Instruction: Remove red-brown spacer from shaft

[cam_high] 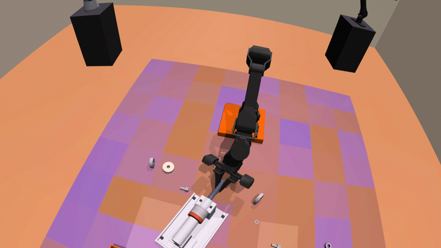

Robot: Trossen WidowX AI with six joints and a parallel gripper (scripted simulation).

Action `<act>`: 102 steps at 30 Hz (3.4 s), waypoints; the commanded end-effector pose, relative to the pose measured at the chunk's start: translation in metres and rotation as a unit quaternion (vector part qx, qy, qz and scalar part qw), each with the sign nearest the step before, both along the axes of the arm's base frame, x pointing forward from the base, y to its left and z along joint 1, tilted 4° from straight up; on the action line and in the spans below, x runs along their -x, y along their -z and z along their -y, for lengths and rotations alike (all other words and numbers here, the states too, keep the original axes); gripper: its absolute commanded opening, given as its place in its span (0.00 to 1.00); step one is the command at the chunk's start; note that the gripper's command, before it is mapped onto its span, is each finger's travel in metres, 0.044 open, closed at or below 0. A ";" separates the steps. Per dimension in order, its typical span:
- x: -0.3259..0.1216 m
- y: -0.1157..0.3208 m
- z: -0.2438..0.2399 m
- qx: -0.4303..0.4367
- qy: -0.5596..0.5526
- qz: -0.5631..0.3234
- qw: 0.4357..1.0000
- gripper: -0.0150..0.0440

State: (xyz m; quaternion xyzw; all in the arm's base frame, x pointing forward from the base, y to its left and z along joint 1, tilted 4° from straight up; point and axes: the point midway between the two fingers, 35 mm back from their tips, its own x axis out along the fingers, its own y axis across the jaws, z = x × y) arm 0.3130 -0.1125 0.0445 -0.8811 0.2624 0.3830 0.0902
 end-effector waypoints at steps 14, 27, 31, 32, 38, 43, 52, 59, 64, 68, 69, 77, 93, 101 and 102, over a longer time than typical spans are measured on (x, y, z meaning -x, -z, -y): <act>0.002 0.000 -0.001 -0.001 0.002 0.000 1.000 0.25; 0.003 0.000 -0.002 -0.001 0.002 0.000 1.000 0.25; 0.004 0.000 -0.002 -0.001 0.002 0.000 1.000 0.25; 0.004 0.000 -0.002 -0.001 0.002 0.000 1.000 0.25; 0.004 0.000 -0.003 -0.001 0.002 0.000 1.000 0.25; 0.005 0.000 -0.003 -0.001 0.002 0.000 1.000 0.25; 0.006 0.000 -0.003 -0.001 0.002 0.000 1.000 0.25; 0.006 0.000 -0.004 -0.001 0.002 0.000 1.000 0.25; 0.007 0.000 -0.004 -0.001 0.002 0.000 1.000 0.25; 0.007 0.000 -0.004 -0.001 0.002 0.000 1.000 0.25; 0.007 0.000 -0.004 -0.001 0.002 0.000 1.000 0.25; 0.008 0.000 -0.005 -0.001 0.002 0.000 1.000 0.25; 0.010 0.000 -0.006 -0.001 0.002 0.000 1.000 0.25; 0.010 0.000 -0.006 -0.001 0.002 0.000 1.000 0.25; 0.010 0.000 -0.006 -0.001 0.002 0.000 1.000 0.25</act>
